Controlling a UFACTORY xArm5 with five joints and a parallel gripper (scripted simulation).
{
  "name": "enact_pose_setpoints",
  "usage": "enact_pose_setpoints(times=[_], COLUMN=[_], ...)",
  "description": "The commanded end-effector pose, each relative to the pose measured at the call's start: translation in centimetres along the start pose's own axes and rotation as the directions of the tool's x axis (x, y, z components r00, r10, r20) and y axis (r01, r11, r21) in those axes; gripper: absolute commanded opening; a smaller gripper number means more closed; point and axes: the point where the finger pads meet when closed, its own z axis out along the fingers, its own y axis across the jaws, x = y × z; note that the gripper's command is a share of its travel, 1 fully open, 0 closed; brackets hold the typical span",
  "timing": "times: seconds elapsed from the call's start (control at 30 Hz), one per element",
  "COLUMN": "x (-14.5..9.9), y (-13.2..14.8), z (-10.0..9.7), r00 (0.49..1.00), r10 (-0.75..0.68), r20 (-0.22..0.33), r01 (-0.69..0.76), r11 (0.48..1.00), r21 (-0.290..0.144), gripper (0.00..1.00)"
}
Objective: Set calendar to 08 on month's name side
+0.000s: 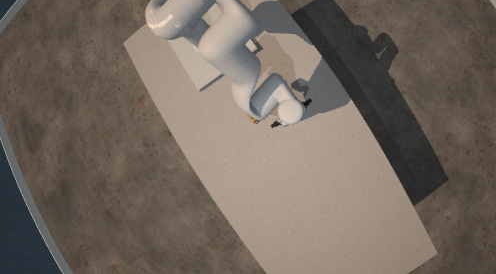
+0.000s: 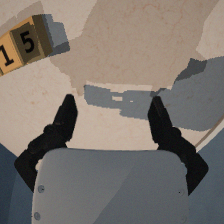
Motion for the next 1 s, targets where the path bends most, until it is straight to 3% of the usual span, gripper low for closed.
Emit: enact_pose_setpoints(times=[0.0, 0.77, 0.97], x=[-0.13, -0.13, -0.13], y=[0.03, 0.03, 0.03], z=[-0.12, -0.16, -1.12], r00=[1.000, 1.000, 1.000], r10=[0.000, 0.000, 0.000], r20=[0.003, 0.003, 0.003], r01=[0.000, 0.000, 0.000], r11=[1.000, 1.000, 1.000], r21=[-0.001, -0.001, -0.001], gripper=[1.00, 1.00, 1.00])
